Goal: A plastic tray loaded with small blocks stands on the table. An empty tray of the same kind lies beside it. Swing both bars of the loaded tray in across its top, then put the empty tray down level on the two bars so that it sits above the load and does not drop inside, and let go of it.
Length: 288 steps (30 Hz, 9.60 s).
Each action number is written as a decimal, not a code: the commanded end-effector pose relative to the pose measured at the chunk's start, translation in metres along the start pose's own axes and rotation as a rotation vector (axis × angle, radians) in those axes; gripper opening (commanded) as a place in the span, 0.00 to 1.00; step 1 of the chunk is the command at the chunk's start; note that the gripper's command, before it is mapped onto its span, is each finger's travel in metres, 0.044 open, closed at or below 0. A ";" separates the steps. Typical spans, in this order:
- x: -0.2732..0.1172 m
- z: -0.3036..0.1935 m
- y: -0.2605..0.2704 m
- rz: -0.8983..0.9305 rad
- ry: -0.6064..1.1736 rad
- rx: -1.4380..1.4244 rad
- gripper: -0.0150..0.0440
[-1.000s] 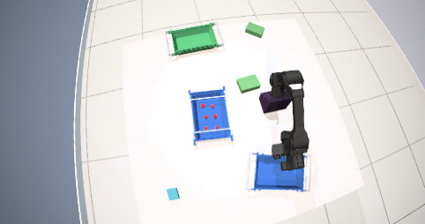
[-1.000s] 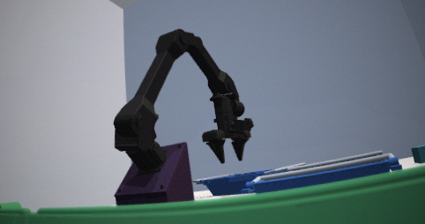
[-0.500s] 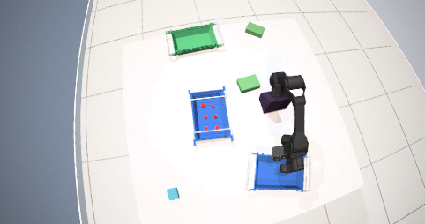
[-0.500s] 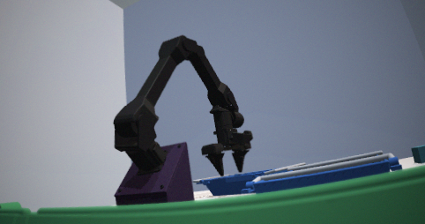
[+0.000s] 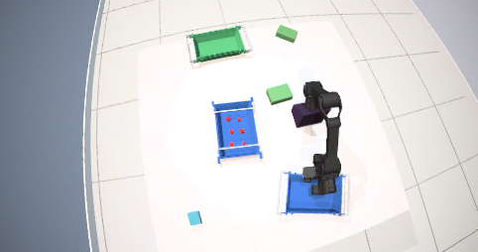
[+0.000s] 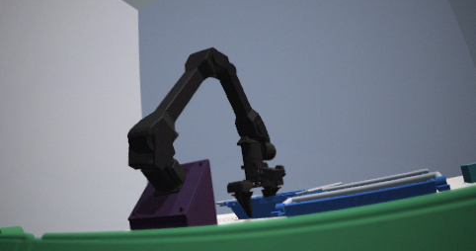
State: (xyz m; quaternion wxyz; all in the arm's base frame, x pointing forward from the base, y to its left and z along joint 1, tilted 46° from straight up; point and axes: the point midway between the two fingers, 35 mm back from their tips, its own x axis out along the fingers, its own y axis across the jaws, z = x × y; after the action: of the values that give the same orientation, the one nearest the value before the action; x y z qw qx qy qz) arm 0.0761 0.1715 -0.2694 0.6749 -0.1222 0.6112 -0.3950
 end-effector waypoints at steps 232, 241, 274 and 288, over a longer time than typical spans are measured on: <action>-0.178 0.352 -0.202 -0.005 -0.034 1.340 0.25; -0.178 0.352 -0.202 -0.005 -0.034 1.340 0.25; -0.153 0.352 -0.203 -0.005 -0.034 1.340 0.25; -0.136 0.349 -0.204 -0.005 -0.035 1.340 0.25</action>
State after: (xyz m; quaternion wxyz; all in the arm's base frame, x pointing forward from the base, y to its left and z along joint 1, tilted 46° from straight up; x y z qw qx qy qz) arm 0.3271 0.0183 0.0387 0.6077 0.3133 0.2238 -0.6946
